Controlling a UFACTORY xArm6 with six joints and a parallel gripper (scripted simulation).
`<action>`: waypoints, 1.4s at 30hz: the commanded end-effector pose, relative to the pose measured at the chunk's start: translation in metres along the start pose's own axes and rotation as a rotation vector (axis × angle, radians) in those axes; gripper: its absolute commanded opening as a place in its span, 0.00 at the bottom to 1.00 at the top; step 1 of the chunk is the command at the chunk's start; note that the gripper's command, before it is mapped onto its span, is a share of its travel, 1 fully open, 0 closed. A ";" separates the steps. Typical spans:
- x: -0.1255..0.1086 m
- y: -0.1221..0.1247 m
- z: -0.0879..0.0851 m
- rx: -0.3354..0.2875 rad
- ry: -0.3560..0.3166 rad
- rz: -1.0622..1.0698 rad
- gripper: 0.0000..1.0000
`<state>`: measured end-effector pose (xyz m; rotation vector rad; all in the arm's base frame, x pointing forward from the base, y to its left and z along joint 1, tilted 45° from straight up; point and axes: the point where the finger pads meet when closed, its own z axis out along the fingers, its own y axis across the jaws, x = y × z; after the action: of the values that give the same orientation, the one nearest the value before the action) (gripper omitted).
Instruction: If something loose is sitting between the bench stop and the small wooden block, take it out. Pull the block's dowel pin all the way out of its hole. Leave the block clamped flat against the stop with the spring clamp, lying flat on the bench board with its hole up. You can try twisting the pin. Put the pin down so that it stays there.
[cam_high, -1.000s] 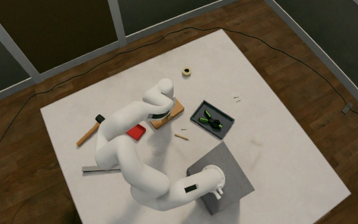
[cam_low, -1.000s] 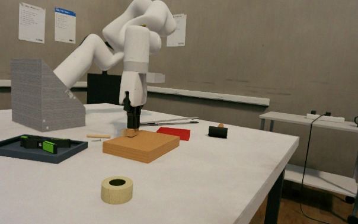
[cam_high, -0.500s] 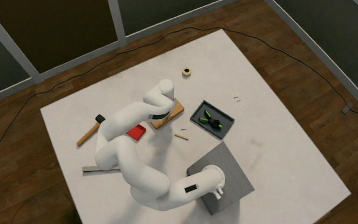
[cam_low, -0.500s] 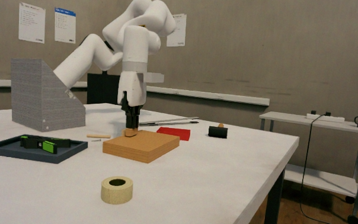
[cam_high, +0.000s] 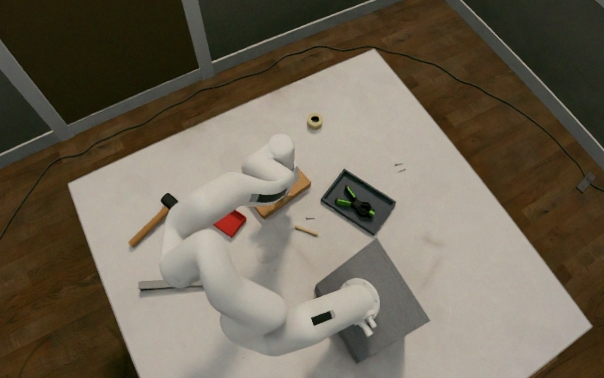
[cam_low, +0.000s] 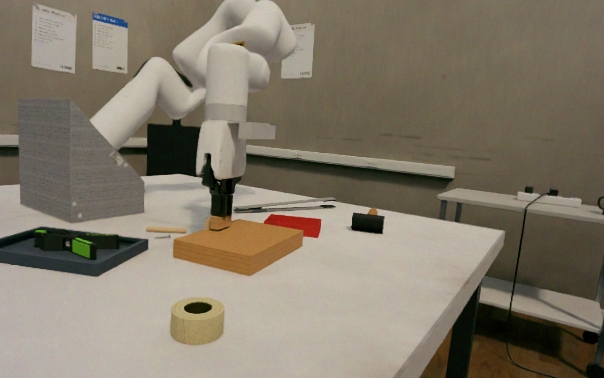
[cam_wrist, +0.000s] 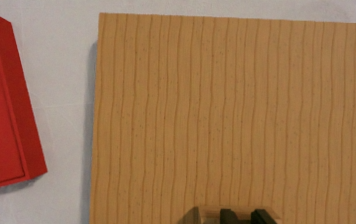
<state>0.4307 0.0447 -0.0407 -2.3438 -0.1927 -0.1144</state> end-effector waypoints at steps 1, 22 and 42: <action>0.000 0.000 -0.001 -0.002 0.003 0.010 0.00; -0.001 0.000 -0.001 -0.002 0.003 0.026 0.00; -0.001 0.000 0.000 -0.002 0.003 0.026 0.00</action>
<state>0.4287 0.0451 -0.0414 -2.3456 -0.1608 -0.1011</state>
